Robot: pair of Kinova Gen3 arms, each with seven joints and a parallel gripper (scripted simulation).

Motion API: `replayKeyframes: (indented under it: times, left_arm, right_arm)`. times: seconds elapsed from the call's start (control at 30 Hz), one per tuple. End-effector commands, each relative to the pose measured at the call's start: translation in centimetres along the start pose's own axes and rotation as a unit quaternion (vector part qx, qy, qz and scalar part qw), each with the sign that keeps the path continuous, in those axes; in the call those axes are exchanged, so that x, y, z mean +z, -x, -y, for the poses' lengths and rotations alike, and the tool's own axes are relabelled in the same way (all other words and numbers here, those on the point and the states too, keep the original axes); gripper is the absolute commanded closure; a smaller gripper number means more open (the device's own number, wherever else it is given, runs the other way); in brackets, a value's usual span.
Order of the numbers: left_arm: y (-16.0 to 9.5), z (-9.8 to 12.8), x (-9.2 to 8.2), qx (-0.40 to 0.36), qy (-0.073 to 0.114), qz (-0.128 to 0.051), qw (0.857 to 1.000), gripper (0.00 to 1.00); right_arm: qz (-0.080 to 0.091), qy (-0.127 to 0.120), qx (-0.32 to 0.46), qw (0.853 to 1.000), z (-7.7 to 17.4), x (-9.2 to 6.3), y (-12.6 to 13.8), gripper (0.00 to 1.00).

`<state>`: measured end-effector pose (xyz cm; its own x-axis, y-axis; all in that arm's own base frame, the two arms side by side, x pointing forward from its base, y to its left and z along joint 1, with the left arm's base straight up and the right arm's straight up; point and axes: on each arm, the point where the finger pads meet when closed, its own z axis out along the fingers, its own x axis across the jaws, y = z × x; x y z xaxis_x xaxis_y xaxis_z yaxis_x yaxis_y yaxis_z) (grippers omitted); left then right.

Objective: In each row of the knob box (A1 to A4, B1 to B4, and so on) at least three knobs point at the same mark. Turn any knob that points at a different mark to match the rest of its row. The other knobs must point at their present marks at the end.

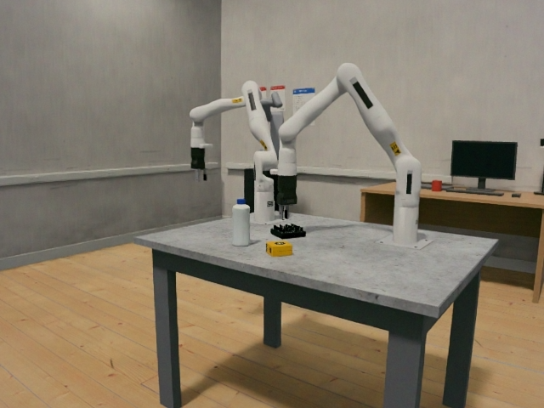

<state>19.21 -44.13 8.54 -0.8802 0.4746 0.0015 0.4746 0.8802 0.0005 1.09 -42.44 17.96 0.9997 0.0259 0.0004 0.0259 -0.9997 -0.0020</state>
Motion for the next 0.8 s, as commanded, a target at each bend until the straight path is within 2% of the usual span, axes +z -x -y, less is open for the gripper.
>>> replayKeyframes:
  times: [0.0,0.27,0.47,0.53,0.67,0.77]
  left_arm:
    - [0.03,0.04,-0.08,0.006,-0.001,0.001,1.000,0.54]
    - [-0.28,0.23,-0.11,0.082,0.000,-0.002,0.997,0.54]
    - [-0.60,0.38,-0.20,0.178,0.001,-0.005,0.984,0.54]
    - [-0.60,0.38,-0.20,0.178,0.001,-0.005,0.984,0.54]
    - [-0.80,0.46,-0.32,0.256,0.001,-0.007,0.967,0.54]
    - [-0.92,0.48,-0.44,0.318,0.000,-0.008,0.948,0.54]
  right_arm:
    - [0.000,0.001,0.000,1.000,-0.04,-0.08,-0.01,0.00]
    - [0.000,0.001,0.000,1.000,-0.04,-0.08,-0.01,0.00]
    - [0.000,0.001,0.000,1.000,-0.04,-0.08,-0.01,0.00]
    - [0.000,0.001,0.000,1.000,-0.04,-0.08,-0.01,0.00]
    - [0.000,0.001,0.000,1.000,-0.04,-0.08,-0.01,0.00]
    - [0.000,0.001,0.000,1.000,-0.04,-0.08,-0.01,0.00]
